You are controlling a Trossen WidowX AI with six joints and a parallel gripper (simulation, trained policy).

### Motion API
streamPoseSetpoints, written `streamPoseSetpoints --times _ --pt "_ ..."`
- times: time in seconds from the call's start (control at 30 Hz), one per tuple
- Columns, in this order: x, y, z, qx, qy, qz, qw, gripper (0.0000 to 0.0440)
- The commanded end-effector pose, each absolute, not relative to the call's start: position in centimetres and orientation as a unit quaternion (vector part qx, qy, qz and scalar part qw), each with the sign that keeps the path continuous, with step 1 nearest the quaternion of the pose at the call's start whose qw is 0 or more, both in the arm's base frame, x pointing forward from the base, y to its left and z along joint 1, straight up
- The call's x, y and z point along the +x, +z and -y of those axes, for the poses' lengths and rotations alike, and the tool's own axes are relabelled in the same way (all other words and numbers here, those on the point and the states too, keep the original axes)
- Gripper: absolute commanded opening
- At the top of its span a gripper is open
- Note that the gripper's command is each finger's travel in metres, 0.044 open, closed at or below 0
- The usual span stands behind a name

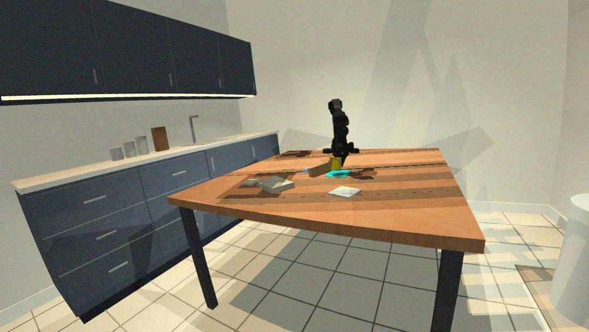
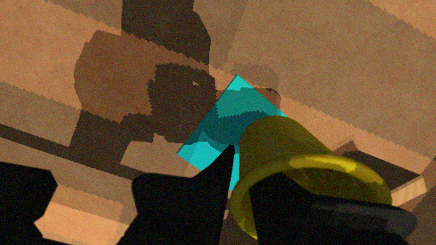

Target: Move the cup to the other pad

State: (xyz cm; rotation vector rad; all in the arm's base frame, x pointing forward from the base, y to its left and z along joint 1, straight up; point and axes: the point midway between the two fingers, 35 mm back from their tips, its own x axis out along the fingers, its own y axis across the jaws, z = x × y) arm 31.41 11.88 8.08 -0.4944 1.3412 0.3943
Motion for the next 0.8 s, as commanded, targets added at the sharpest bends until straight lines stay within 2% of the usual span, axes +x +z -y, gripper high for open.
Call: streamPoseSetpoints --times 0.0,0.23,0.4,0.63,0.77 --pt "31.2 7.2 -11.8 -0.226 0.174 -0.614 0.736 0.0023" --pt "31.0 6.4 -11.9 -0.218 0.172 -0.613 0.740 0.0071" --pt "31.5 7.1 -12.2 -0.204 0.173 -0.600 0.754 0.0137" --pt "31.8 8.6 -12.3 -0.194 0.180 -0.579 0.771 0.0129" --pt "31.3 9.2 -12.2 -0.187 0.185 -0.576 0.774 0.0143"
